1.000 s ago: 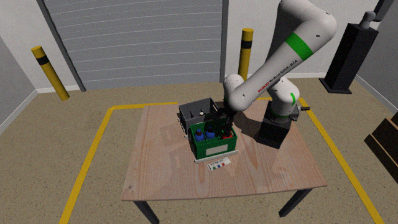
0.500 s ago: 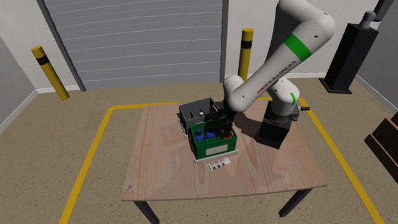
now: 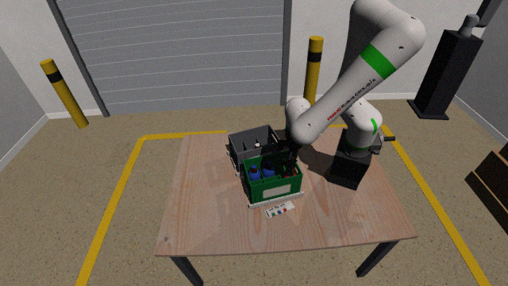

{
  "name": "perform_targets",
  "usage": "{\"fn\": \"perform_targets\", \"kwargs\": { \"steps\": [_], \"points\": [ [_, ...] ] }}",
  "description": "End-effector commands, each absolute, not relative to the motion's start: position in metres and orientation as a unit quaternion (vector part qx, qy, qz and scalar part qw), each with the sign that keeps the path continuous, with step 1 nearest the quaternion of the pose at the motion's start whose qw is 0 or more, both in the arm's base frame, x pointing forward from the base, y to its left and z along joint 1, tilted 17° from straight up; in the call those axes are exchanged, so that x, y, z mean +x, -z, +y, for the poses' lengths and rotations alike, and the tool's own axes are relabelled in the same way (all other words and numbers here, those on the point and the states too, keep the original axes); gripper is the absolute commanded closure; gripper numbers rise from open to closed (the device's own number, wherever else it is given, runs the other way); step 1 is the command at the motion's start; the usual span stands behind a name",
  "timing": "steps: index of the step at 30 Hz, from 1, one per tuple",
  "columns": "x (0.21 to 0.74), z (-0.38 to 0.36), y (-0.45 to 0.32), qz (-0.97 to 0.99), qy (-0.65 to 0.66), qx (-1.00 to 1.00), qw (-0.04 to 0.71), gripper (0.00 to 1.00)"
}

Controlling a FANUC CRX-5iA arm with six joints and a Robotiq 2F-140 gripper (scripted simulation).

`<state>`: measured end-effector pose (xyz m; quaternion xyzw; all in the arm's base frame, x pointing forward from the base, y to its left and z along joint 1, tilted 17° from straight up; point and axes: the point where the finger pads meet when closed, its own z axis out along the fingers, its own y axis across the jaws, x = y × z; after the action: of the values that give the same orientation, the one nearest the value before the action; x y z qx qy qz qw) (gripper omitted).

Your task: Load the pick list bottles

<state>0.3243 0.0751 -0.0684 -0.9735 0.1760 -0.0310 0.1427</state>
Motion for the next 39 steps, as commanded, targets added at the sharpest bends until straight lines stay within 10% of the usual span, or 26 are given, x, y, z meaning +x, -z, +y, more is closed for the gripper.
{"fn": "perform_targets", "kwargs": {
  "steps": [1,31,32,39],
  "points": [
    [0.325,0.075,0.069,0.176,0.032,-0.973,0.143,0.9],
    [0.326,0.078,0.078,0.176,0.032,-0.973,0.143,0.9],
    [0.326,0.078,0.08,0.176,0.032,-0.973,0.143,0.56],
    [0.326,0.078,0.08,0.176,0.032,-0.973,0.143,0.56]
  ]
}}
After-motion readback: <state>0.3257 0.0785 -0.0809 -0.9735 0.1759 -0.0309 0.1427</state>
